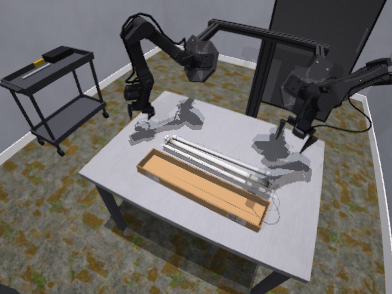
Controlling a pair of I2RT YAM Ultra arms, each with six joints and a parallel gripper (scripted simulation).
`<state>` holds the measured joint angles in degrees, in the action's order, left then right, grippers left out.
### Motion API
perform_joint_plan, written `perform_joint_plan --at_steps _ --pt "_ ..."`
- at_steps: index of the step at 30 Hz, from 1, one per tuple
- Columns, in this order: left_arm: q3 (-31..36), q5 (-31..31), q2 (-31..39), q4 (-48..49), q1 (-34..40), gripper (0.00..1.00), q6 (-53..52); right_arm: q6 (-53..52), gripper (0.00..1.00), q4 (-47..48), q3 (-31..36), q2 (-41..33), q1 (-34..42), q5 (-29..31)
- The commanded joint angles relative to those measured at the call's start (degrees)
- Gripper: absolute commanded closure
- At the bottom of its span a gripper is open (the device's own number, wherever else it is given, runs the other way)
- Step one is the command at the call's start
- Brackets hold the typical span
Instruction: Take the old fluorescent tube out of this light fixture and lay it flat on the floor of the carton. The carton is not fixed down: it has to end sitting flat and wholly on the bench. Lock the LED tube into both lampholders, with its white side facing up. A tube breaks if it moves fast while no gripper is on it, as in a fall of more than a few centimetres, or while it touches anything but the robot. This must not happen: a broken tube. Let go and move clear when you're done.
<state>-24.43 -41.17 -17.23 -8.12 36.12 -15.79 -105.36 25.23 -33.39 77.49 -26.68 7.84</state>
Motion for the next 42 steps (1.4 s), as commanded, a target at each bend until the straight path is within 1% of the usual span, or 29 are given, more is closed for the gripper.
perform_joint_plan --at_steps 1,18,19,35,36,42 --pt "-0.7 0.4 0.4 0.5 0.1 0.00 -0.1 0.1 0.00 -0.4 0.0 -0.3 -0.1 0.8" --pt "-0.7 0.5 0.4 0.5 0.1 0.00 -0.1 0.1 0.00 -0.3 0.0 -0.3 -0.1 0.8" --pt "-0.7 0.5 0.4 0.5 0.1 0.51 -0.1 0.1 0.00 -0.3 0.0 -0.3 -0.1 0.8" --pt "-0.7 0.5 0.4 0.5 0.1 0.51 -0.1 0.1 0.00 -0.3 0.0 -0.3 -0.1 0.8" --pt "-0.7 0.5 0.4 0.5 0.1 0.51 -0.1 0.1 0.51 -0.3 0.0 -0.3 -0.1 0.8" --pt "-0.7 0.5 0.4 0.5 0.1 0.51 -0.1 0.1 0.51 -0.3 0.0 -0.3 -0.1 0.8"
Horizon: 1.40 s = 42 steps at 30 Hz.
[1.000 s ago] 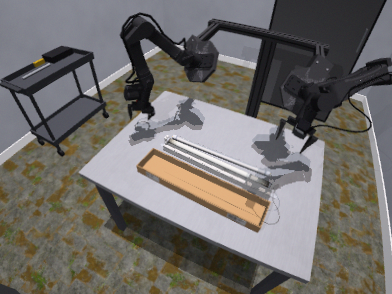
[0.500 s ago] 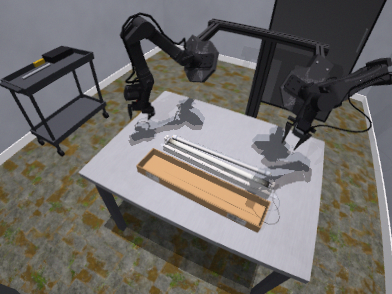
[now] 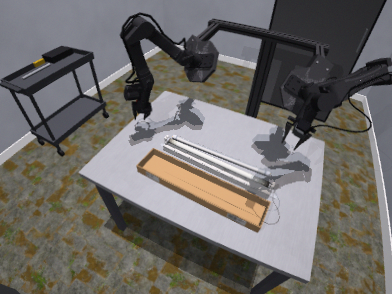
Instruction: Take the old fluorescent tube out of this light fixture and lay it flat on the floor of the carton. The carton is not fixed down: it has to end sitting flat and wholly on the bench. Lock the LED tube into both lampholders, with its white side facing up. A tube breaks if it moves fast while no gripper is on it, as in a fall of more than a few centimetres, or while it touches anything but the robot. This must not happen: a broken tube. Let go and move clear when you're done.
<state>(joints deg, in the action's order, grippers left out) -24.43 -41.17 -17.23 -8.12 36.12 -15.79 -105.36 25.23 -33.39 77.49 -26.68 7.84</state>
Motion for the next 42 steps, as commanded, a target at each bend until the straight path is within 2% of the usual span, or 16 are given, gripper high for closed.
perform_joint_plan --at_steps 1,10,11,13,18,24,26,27,28,36,37,42 --pt "-0.7 0.5 0.4 0.5 0.1 0.51 -0.1 0.1 0.51 -0.3 0.0 -0.3 -0.1 0.8" --pt "-0.3 0.2 0.2 0.3 0.0 0.51 0.0 0.1 0.51 -0.1 0.0 -0.3 -0.1 0.8" --pt "-2.4 0.6 -2.0 -0.6 -0.4 0.51 -0.9 1.6 0.51 -1.3 -1.8 2.0 1.2 0.7" --pt "-2.5 0.8 -2.6 -1.2 -0.6 0.51 -1.8 4.5 0.51 -2.3 -1.8 1.8 1.4 1.0" --pt "-5.8 1.5 -7.4 -3.3 -1.0 0.51 -5.1 15.4 0.51 -6.0 -4.0 3.9 3.5 2.1" --pt "-12.4 3.3 -17.6 -7.3 -2.7 0.51 -11.1 29.9 0.51 -9.1 -7.0 8.4 8.1 4.0" --pt "-12.4 3.3 -17.6 -7.3 -2.7 0.51 -11.1 29.9 0.51 -9.1 -7.0 8.4 8.1 4.0" --pt "-14.5 3.9 -20.3 -8.8 -3.4 0.51 -12.3 35.6 0.51 -11.6 -8.8 9.6 9.1 4.6" --pt "-14.7 3.6 -19.4 -9.3 -3.5 0.51 -11.0 37.4 0.51 -14.2 -10.4 9.4 9.0 6.0" --pt "-23.0 5.7 -33.3 -13.3 -5.3 0.51 -18.4 53.1 0.51 -18.0 -14.3 15.1 15.8 7.7" --pt "-23.6 5.3 -32.1 -14.1 -5.3 0.51 -17.2 55.3 0.51 -20.7 -16.3 15.0 15.0 8.4" --pt "-26.9 6.1 -38.2 -15.3 -6.1 0.51 -19.5 63.5 0.51 -24.8 -19.8 18.0 18.4 9.5"
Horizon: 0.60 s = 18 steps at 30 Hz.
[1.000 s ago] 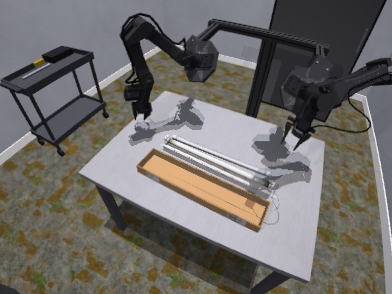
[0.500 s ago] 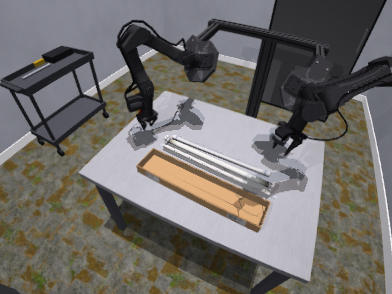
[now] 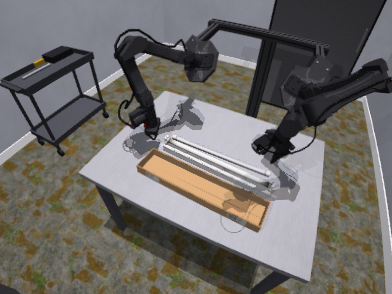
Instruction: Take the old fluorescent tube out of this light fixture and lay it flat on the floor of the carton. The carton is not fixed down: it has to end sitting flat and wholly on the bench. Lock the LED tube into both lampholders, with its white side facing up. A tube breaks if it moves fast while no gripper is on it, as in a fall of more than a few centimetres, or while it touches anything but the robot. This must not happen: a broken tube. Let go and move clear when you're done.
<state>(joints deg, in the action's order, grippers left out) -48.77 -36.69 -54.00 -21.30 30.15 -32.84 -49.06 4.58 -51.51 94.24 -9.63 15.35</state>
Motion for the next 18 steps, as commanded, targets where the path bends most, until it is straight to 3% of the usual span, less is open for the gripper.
perform_joint_plan --at_steps 1,11,12,18 --pt "-2.5 1.6 -1.5 -2.1 -0.1 0.51 -2.5 7.2 0.51 -4.1 -1.7 1.3 1.4 2.0" --pt "-13.0 3.3 -16.1 -8.2 -2.0 0.51 -9.6 30.3 0.51 -13.5 -9.5 7.7 8.3 5.8" --pt "-12.2 2.8 -14.3 -7.0 -1.1 0.51 -6.6 25.8 0.51 -13.7 -11.0 8.2 8.2 5.7" --pt "-13.8 3.0 -17.5 -7.4 -1.5 0.51 -8.6 30.8 0.51 -16.3 -12.4 9.5 9.4 5.8"
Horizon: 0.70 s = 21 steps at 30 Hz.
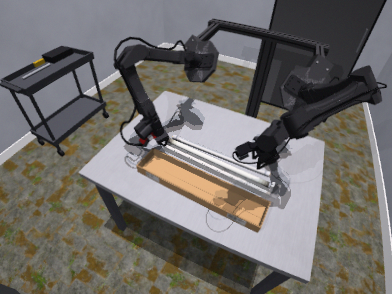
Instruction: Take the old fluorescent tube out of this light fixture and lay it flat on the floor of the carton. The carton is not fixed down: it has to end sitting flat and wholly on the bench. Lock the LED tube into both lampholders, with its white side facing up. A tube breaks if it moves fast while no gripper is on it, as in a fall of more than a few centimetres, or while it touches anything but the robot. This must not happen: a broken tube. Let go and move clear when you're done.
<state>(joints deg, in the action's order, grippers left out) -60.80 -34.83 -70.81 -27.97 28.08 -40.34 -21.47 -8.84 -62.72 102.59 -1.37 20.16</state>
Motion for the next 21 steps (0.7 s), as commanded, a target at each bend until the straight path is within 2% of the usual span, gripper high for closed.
perform_joint_plan --at_steps 1,9,15,17,21 --pt "-2.3 1.3 -1.0 -1.5 -0.2 0.51 -1.5 4.5 0.51 -3.7 -1.7 1.6 1.5 1.2" --pt "-6.4 2.2 -7.6 -4.0 -1.1 0.51 -5.3 16.7 0.51 -7.5 -5.2 4.2 4.7 2.2" --pt "-11.2 3.3 -14.9 -7.0 -2.4 0.51 -9.5 29.7 0.51 -12.1 -8.7 7.3 8.3 3.9" --pt "-11.2 3.3 -14.9 -7.0 -2.4 0.51 -9.5 29.7 0.51 -12.1 -8.7 7.3 8.3 3.9" --pt "-15.1 3.7 -19.8 -9.2 -2.0 0.51 -11.7 39.1 0.51 -16.3 -12.3 9.8 10.5 5.5"
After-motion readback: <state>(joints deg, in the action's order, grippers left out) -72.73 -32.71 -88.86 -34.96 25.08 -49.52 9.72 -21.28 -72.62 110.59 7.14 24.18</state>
